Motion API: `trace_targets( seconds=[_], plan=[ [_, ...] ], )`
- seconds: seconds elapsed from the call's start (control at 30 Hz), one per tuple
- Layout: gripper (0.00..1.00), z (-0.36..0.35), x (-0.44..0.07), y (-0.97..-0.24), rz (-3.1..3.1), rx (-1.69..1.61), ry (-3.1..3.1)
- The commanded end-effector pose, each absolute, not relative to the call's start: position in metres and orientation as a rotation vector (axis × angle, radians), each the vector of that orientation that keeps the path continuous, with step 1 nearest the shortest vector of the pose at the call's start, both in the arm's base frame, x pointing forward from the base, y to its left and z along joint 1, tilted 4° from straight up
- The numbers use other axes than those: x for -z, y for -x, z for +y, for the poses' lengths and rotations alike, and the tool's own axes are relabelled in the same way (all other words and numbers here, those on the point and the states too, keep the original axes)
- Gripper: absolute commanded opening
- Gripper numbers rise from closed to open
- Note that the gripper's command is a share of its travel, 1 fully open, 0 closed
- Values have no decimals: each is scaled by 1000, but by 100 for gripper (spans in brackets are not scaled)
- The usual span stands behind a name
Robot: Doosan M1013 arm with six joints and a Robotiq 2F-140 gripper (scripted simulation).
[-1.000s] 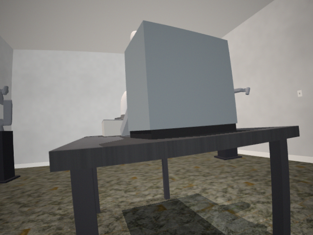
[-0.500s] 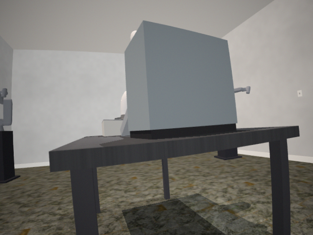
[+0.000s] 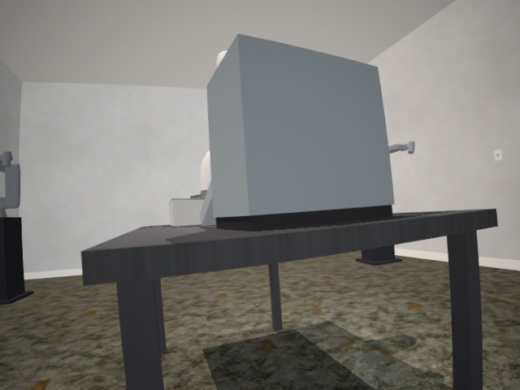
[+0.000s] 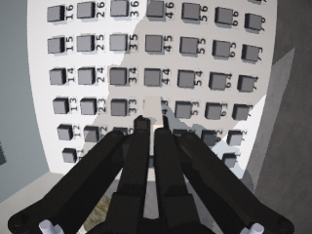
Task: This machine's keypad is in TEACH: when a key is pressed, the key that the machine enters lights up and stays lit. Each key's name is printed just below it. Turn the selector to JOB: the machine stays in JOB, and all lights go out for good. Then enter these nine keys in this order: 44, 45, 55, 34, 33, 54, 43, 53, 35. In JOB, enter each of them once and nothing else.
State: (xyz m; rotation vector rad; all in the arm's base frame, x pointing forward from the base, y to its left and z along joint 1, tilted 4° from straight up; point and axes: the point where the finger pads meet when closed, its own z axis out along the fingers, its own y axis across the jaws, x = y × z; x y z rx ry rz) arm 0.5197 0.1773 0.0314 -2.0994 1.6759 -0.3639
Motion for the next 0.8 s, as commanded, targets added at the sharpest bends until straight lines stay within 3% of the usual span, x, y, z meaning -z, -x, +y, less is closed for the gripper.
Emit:
trace_targets(
  seconds=[0.0,0.77],
  plan=[
    [0,178,-30,-522,1679,363,2095],
    [0,176,-46,-514,1679,363,2095]
  ],
)
